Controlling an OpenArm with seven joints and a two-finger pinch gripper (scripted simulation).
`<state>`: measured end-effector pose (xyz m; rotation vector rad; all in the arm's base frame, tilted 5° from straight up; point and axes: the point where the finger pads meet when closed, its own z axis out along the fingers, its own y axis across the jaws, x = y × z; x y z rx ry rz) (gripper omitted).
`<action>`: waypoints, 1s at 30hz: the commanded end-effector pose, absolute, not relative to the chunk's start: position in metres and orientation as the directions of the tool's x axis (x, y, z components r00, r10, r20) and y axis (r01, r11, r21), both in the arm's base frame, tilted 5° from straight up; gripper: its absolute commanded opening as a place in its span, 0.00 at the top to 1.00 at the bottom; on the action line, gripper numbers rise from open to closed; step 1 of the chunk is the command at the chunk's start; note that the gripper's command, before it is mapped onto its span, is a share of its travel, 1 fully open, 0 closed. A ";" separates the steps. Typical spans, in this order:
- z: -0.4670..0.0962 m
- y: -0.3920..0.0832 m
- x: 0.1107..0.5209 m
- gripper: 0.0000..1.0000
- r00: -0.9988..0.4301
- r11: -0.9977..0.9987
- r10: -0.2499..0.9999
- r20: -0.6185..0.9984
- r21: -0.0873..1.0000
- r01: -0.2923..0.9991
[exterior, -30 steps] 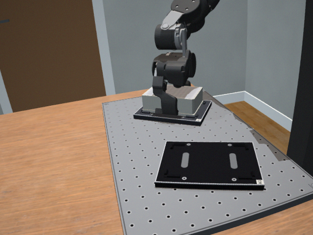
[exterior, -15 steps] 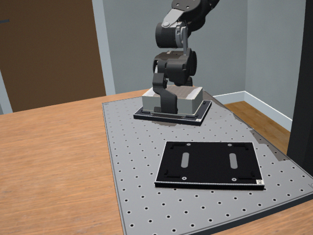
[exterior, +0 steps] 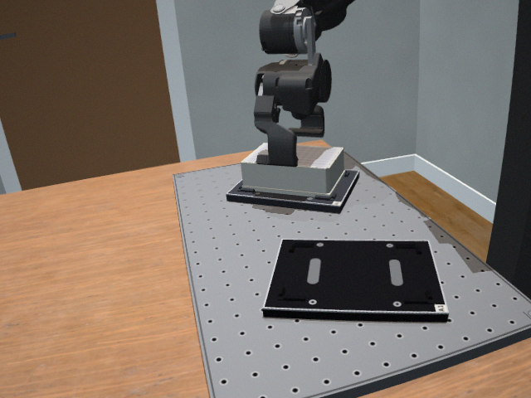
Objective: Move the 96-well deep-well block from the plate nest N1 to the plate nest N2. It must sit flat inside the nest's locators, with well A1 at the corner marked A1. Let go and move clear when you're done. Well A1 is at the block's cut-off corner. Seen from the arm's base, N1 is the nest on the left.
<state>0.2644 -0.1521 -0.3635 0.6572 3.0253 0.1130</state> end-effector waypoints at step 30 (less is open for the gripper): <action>-0.323 -0.155 0.263 0.23 -0.908 0.907 0.418 -0.029 0.076 0.415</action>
